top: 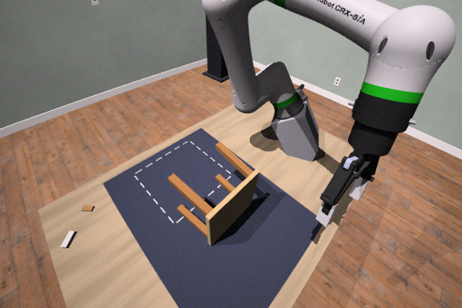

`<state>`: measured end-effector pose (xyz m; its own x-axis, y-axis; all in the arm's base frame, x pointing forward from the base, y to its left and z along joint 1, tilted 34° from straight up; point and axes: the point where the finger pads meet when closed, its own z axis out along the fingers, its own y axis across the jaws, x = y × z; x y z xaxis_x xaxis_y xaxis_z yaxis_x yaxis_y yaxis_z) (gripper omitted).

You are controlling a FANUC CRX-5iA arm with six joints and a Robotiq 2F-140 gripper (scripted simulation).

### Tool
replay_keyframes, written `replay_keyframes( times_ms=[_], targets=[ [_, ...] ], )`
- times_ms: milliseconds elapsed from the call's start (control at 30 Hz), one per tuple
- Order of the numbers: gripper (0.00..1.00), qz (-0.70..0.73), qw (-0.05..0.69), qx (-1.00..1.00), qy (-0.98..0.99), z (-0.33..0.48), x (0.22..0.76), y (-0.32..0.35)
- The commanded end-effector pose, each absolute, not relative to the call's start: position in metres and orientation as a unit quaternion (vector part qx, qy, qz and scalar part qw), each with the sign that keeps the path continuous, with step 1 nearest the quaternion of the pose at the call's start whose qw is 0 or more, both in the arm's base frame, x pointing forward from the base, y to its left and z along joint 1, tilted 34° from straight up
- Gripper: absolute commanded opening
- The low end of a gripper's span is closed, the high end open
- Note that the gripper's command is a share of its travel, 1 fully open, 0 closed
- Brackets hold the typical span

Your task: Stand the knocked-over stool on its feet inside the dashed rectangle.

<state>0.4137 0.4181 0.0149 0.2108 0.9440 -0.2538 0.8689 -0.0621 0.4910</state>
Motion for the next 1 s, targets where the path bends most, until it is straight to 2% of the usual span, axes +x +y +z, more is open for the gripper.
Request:
replay_keyframes(
  times_ms=[0,600,700,967],
  targets=[
    [1.0,0.068,0.281,0.725,0.625,0.016,0.414,0.419],
    [1.0,0.064,0.282,0.724,0.626,0.019,0.418,0.414],
    [1.0,0.027,0.291,0.711,0.639,0.05,0.45,0.36],
    [1.0,-0.04,0.292,0.689,0.662,0.096,0.485,0.268]
  ],
)
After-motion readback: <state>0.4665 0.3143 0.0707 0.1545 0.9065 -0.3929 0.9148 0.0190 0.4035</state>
